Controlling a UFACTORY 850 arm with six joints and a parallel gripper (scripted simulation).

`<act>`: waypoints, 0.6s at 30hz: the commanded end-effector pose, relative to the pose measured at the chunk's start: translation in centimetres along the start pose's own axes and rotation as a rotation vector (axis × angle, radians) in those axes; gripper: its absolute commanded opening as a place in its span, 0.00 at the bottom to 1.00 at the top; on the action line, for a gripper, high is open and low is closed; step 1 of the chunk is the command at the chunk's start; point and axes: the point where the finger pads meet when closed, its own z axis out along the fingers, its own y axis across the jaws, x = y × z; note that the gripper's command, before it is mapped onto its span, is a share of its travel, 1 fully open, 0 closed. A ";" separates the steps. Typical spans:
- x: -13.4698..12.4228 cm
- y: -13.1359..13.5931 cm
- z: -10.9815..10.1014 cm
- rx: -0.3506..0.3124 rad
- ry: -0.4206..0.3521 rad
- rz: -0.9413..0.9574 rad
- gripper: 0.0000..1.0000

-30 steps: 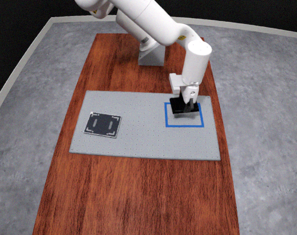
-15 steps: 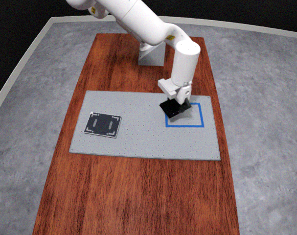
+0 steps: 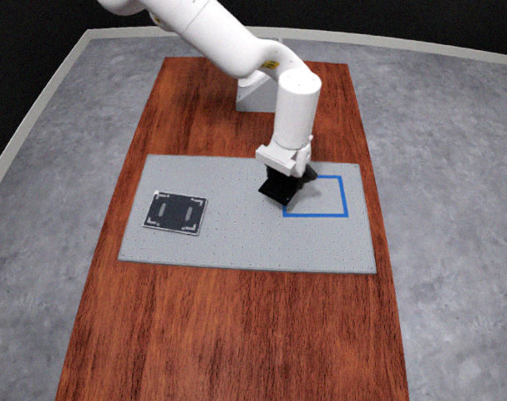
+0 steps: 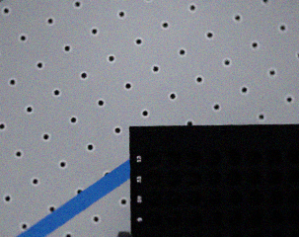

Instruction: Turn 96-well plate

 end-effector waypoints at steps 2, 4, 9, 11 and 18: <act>1.4 1.4 -0.2 -0.004 -0.021 -0.207 0.00; 1.8 1.8 -0.2 -0.003 -0.021 -0.274 0.00; 3.0 3.1 -0.2 -0.001 -0.021 -0.440 0.00; 3.4 3.6 -0.2 -0.001 -0.022 -0.507 0.00; 4.6 4.8 -0.3 0.001 -0.022 -0.674 0.00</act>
